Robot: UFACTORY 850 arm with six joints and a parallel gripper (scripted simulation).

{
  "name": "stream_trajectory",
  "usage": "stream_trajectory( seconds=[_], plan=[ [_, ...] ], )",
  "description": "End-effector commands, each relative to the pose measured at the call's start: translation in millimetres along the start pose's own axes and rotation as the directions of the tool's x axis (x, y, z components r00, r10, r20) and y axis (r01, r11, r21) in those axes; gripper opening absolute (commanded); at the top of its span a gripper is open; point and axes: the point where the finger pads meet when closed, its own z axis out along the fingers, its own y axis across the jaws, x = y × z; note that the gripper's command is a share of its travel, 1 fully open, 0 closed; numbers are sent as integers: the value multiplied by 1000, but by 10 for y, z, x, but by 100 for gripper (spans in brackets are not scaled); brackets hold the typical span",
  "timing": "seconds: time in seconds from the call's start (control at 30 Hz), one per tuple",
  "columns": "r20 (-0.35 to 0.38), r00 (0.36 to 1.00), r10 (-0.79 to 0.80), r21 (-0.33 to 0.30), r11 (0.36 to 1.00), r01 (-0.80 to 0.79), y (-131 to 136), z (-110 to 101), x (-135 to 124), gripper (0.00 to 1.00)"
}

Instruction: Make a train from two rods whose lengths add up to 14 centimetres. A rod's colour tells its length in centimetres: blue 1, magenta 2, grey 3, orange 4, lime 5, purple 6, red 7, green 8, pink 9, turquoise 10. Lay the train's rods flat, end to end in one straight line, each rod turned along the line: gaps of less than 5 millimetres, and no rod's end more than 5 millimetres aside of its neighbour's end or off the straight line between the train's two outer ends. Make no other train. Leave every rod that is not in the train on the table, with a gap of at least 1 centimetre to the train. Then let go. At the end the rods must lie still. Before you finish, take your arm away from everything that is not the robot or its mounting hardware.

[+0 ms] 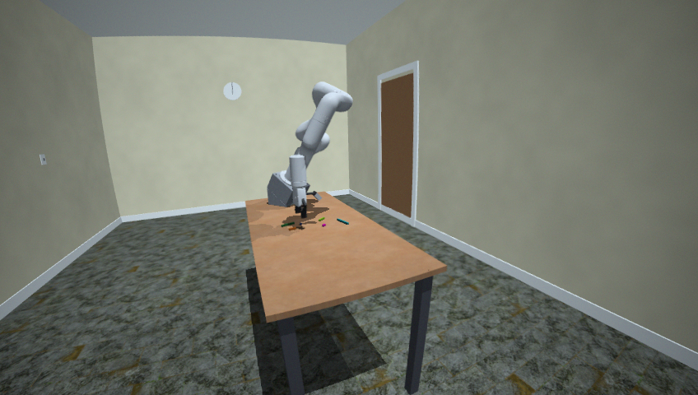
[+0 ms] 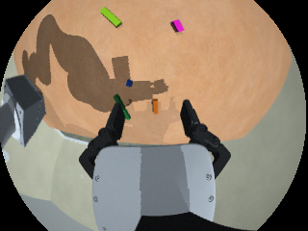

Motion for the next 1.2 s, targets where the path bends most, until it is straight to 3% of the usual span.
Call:
stream_trajectory(
  seconds=[0.0, 0.33, 0.4, 0.6, 1.17],
  plan=[
    [10, 986, -165, -22, 986, 165, 40, -7, 78, 100],
    [16, 877, -480, -19, 877, 480, 107, -16, 247, 100],
    [16, 877, -480, -19, 877, 480, 107, -16, 247, 100],
    [19, 793, -609, -18, 793, 609, 135, -21, 326, 100],
    [19, 783, -622, -17, 783, 622, 138, -21, 334, 100]
  ],
)
